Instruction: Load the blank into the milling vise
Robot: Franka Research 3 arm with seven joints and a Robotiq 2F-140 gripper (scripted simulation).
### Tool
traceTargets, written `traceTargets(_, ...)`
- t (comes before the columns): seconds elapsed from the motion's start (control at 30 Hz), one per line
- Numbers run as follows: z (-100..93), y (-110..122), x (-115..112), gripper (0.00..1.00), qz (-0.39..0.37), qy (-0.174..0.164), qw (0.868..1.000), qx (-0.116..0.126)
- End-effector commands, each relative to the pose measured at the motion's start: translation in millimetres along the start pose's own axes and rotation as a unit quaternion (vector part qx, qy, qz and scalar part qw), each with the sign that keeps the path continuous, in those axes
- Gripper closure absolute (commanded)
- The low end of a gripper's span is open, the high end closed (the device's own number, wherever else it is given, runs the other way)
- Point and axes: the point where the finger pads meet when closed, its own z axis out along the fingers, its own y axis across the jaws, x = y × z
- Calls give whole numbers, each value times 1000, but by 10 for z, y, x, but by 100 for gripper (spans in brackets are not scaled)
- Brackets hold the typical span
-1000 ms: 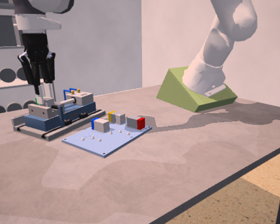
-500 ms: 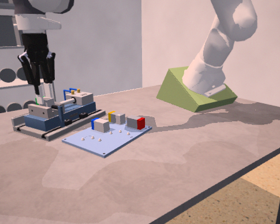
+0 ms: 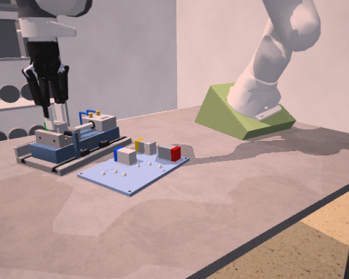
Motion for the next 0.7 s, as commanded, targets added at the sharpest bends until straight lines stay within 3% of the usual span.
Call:
traceTargets(0.0,-16,7,-9,100,1,-1,1000,-1)
traceTargets(0.67,8,-1,-2,100,2,-1,1000,-2)
